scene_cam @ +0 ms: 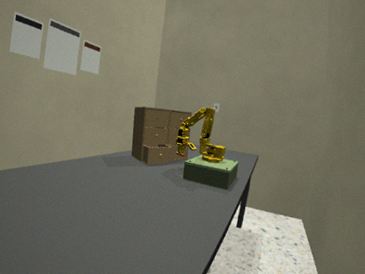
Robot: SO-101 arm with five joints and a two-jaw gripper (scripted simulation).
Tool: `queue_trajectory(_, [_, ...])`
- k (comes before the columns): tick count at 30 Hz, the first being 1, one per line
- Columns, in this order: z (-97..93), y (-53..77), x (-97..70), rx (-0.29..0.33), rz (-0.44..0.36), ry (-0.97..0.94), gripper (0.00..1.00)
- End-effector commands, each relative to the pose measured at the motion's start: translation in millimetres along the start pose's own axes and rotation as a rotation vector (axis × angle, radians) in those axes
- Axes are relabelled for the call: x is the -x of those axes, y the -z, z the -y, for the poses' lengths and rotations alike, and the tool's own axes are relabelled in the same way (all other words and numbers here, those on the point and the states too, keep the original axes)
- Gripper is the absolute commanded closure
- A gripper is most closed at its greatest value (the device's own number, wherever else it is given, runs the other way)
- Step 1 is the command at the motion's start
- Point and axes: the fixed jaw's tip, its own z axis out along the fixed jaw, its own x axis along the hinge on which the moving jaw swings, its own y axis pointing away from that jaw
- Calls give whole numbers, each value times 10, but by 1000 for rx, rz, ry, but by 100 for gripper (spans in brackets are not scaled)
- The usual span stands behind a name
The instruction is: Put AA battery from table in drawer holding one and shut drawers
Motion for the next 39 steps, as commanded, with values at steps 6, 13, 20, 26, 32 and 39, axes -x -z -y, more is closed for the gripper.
queue_trajectory(6, [-13,99,-33,-1,-70,-8,100])
queue_trajectory(13, [-13,216,-43,-1,-146,-8,100])
queue_trajectory(20, [-13,247,-44,-1,-168,-8,100])
queue_trajectory(26, [-13,352,-58,-1,-233,-8,100])
queue_trajectory(32, [-13,450,-64,-1,-299,-7,100])
queue_trajectory(39, [-13,485,-69,-1,-321,-7,100])
